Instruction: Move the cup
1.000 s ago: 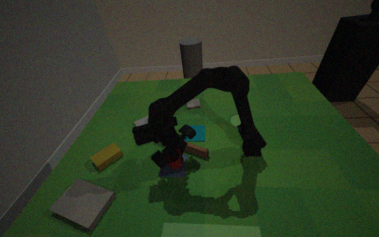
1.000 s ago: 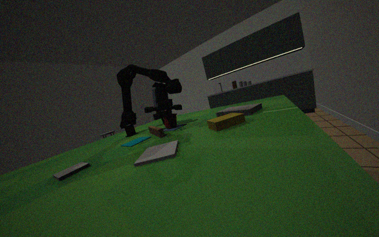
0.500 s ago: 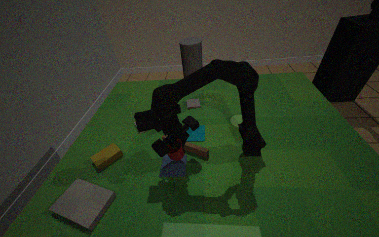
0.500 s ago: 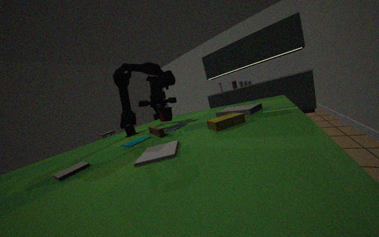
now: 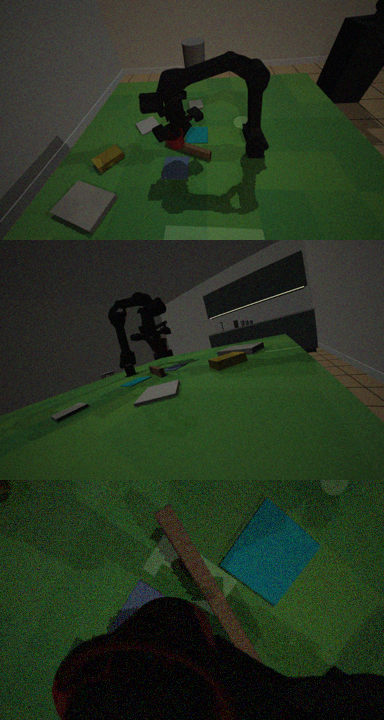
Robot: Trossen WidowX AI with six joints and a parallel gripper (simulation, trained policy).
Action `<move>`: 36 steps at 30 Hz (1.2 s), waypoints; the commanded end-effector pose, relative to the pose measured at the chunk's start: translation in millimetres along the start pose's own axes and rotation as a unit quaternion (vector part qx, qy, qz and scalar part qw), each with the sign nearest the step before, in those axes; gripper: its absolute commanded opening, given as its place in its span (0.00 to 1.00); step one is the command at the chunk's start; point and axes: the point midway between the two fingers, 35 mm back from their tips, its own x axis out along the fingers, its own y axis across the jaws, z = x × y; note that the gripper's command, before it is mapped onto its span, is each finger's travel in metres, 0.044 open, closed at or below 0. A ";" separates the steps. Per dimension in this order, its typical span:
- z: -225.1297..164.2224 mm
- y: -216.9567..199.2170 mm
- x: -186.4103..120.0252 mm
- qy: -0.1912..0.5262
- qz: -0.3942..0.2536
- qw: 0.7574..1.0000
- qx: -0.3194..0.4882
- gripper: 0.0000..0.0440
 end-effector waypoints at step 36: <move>72.1 -71.9 6.3 -0.056 0.043 0.988 0.139 0.00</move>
